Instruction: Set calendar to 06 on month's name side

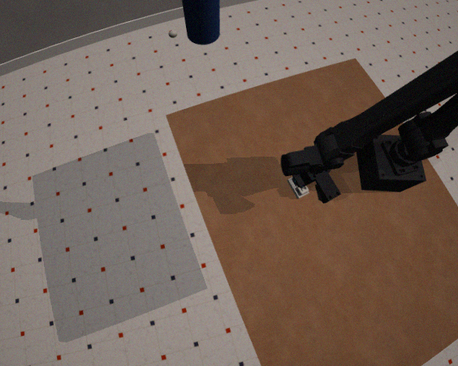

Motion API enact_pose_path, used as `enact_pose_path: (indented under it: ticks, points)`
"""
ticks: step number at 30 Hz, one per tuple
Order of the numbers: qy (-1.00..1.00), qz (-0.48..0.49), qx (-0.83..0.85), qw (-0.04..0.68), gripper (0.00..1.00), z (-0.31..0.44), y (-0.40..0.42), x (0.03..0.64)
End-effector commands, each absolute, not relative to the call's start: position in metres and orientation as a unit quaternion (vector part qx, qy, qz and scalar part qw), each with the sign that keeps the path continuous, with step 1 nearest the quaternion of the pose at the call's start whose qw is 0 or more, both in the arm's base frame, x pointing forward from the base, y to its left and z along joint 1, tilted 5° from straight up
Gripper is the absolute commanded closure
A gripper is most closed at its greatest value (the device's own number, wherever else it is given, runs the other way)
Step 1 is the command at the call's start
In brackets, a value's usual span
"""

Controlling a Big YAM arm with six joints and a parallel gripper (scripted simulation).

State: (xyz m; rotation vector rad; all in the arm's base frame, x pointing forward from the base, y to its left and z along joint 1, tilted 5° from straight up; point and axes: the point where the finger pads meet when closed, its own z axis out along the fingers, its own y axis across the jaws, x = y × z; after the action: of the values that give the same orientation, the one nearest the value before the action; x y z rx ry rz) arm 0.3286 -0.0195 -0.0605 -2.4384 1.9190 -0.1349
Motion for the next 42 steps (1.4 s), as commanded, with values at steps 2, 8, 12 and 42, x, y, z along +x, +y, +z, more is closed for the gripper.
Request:
enact_pose_path:
  ticks: [2,8,12,42]
  points:
    - [0.615,-0.043,-0.787,0.019,0.74,-0.065,-0.022,0.327]
    - [0.615,-0.043,-0.787,0.019,0.74,-0.065,-0.022,0.327]
    - [0.615,-0.043,-0.787,0.019,0.74,-0.065,-0.022,0.327]
    - [0.615,-0.054,-0.786,0.027,0.74,-0.058,-0.023,0.346]
